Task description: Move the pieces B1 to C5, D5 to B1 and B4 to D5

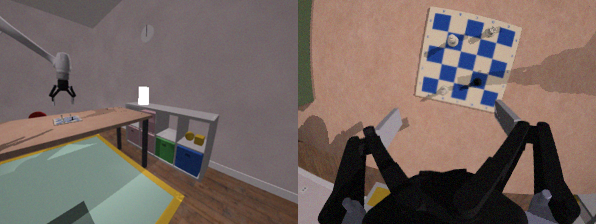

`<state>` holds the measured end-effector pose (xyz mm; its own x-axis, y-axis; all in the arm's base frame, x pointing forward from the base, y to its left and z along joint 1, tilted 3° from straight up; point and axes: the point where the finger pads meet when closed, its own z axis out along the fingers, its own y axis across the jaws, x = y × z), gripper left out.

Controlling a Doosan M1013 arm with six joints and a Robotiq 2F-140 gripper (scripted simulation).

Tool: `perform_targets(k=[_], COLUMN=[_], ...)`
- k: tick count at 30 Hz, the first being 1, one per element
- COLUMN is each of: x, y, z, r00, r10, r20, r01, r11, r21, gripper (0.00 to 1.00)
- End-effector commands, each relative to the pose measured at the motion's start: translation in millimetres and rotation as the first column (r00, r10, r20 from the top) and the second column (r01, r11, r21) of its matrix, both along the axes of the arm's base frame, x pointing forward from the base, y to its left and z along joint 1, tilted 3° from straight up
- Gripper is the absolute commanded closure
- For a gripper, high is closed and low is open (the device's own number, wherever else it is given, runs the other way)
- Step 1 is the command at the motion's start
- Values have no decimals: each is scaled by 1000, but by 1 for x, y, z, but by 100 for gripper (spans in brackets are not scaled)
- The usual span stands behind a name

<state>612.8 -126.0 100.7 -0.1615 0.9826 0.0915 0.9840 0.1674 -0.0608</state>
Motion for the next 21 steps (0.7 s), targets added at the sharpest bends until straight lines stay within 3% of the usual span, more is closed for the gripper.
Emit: perform_targets(k=[1, 21], x=[-18, -20], y=[0, 0], z=[-1, -1], r00=[996, 995], r10=[-67, -65], r20=[65, 71], r01=[69, 67], r11=[997, 997], r21=[-33, -34], gripper=[0, 0])
